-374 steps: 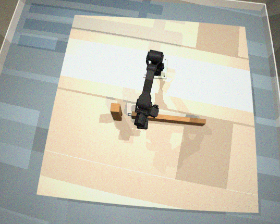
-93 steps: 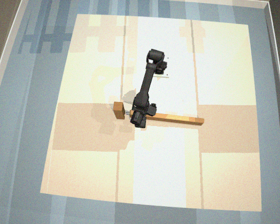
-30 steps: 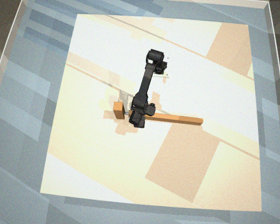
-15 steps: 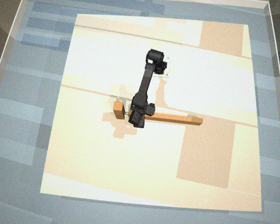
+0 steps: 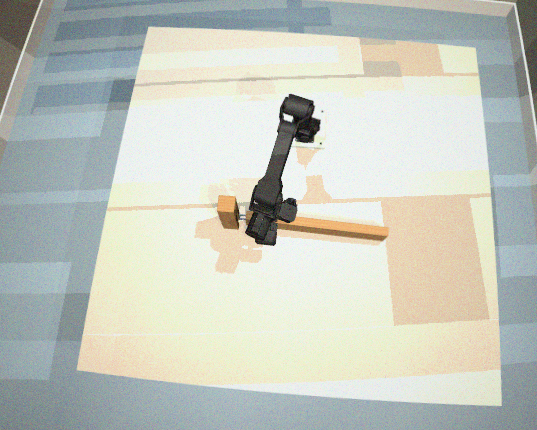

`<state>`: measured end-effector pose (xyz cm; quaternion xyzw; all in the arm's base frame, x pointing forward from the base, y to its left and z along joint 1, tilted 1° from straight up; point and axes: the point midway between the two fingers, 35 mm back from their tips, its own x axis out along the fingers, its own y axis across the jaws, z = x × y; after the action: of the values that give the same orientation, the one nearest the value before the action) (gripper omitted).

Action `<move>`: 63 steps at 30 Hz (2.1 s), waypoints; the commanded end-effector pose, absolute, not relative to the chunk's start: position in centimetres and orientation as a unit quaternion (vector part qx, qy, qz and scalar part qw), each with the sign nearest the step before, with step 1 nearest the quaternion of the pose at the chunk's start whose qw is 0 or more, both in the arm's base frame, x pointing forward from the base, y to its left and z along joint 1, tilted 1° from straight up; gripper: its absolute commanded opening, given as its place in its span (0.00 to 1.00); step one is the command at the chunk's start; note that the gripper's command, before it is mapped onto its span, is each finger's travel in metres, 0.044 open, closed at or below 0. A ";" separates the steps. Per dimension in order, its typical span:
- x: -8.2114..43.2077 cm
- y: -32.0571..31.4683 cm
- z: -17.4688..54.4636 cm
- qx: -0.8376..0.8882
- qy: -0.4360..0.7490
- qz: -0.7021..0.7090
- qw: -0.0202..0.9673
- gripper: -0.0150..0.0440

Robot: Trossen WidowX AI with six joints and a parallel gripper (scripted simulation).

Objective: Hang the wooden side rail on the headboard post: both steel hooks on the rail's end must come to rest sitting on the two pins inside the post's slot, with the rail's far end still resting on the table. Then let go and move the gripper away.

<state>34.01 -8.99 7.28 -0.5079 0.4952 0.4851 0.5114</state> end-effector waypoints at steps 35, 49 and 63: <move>34.2 -9.5 7.6 -0.511 0.494 0.482 0.511 0.25; 34.1 -9.6 7.4 -0.511 0.495 0.482 0.511 0.25; 34.1 -9.8 7.6 -0.511 0.495 0.482 0.511 0.25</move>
<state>34.00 -9.60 7.29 -0.5080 0.4952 0.4849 0.5115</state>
